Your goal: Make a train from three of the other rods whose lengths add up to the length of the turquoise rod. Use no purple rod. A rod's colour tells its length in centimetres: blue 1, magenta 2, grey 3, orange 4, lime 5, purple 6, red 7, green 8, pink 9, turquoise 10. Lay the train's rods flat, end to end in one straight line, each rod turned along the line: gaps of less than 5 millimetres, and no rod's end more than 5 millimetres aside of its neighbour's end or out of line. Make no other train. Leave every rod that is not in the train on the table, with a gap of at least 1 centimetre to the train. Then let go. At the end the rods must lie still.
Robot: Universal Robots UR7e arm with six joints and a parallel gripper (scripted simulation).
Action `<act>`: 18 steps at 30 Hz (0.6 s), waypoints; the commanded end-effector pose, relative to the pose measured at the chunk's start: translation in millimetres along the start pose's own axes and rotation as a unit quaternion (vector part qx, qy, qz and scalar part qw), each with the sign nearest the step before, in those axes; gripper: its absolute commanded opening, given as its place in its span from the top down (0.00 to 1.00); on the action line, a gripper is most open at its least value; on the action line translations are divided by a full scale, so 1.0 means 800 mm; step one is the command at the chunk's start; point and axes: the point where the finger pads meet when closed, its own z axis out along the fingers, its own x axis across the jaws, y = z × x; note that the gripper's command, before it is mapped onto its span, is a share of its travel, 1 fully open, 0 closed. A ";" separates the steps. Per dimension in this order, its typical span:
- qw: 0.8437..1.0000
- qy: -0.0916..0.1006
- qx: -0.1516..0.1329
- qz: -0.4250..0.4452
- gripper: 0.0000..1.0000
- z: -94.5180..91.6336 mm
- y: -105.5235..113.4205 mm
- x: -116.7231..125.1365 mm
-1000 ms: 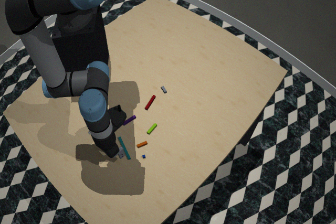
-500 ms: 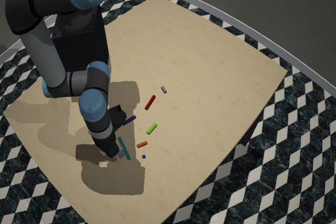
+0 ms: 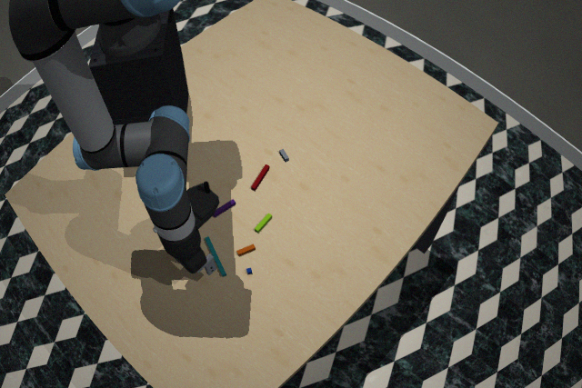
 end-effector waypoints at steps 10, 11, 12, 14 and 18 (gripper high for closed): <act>1.000 0.000 0.001 0.001 0.00 0.000 -0.001 -0.001; 1.000 0.000 0.001 0.001 0.00 0.000 -0.001 -0.001; 1.000 0.000 0.001 0.001 0.00 0.000 -0.001 -0.001; 1.000 0.000 0.001 -0.001 0.00 0.000 -0.002 -0.001; 1.000 0.000 0.001 -0.013 0.00 0.000 -0.005 0.000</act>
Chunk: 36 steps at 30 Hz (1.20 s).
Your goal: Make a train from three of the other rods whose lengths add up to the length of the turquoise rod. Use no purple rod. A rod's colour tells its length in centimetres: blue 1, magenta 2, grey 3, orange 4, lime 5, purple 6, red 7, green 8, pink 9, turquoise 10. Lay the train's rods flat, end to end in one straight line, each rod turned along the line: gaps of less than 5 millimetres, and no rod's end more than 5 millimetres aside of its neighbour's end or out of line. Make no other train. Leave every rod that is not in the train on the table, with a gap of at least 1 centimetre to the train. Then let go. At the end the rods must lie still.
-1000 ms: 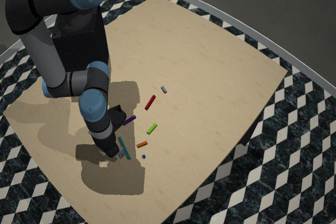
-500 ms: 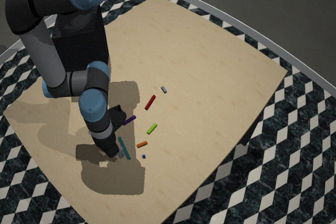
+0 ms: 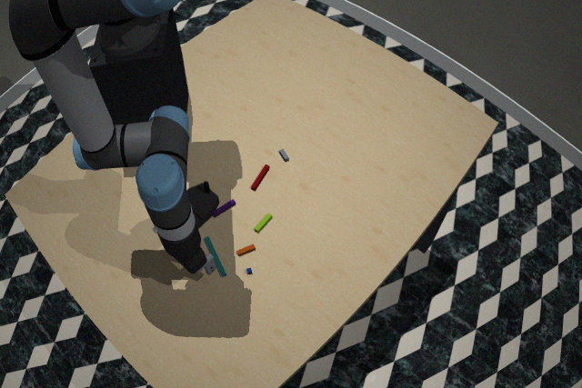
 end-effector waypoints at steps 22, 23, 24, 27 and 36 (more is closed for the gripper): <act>0.969 0.000 0.002 -0.249 0.00 0.003 -0.058 0.015; 0.965 0.000 0.002 -0.262 0.00 0.003 -0.061 0.016; 0.965 0.000 0.002 -0.262 0.00 0.003 -0.061 0.016; 0.951 0.000 0.002 -0.310 0.00 0.003 -0.072 0.018; 0.908 0.000 0.002 -0.419 0.00 0.003 -0.097 0.023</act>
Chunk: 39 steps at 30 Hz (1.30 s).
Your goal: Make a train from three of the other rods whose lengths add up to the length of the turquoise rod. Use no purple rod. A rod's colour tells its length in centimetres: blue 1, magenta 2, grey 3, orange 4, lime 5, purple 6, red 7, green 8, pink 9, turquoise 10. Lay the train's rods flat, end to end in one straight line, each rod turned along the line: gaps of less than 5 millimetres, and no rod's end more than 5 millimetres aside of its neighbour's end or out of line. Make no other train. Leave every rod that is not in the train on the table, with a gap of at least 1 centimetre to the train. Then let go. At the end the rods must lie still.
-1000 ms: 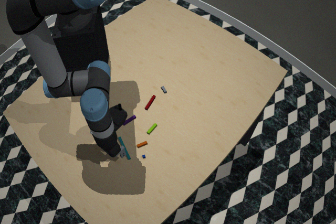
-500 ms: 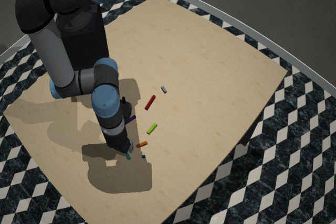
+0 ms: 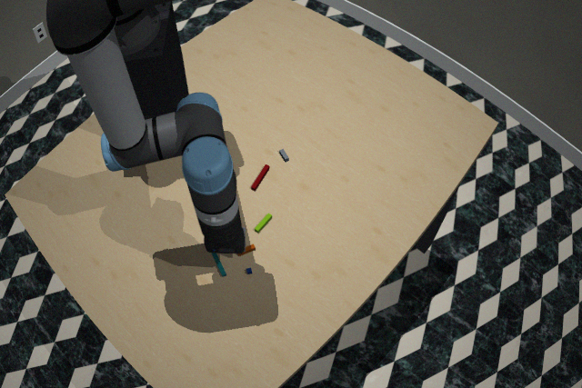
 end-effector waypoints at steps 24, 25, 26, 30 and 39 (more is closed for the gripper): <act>0.930 -0.001 0.000 -0.367 0.00 0.001 -0.046 0.062; 0.922 -0.001 0.000 -0.387 0.00 0.001 -0.048 0.065; 0.918 -0.001 0.000 -0.397 0.00 0.001 -0.050 0.067; 0.896 -0.001 0.000 -0.444 0.00 0.001 -0.056 0.076; 0.842 -0.001 -0.001 -0.539 0.00 0.000 -0.070 0.094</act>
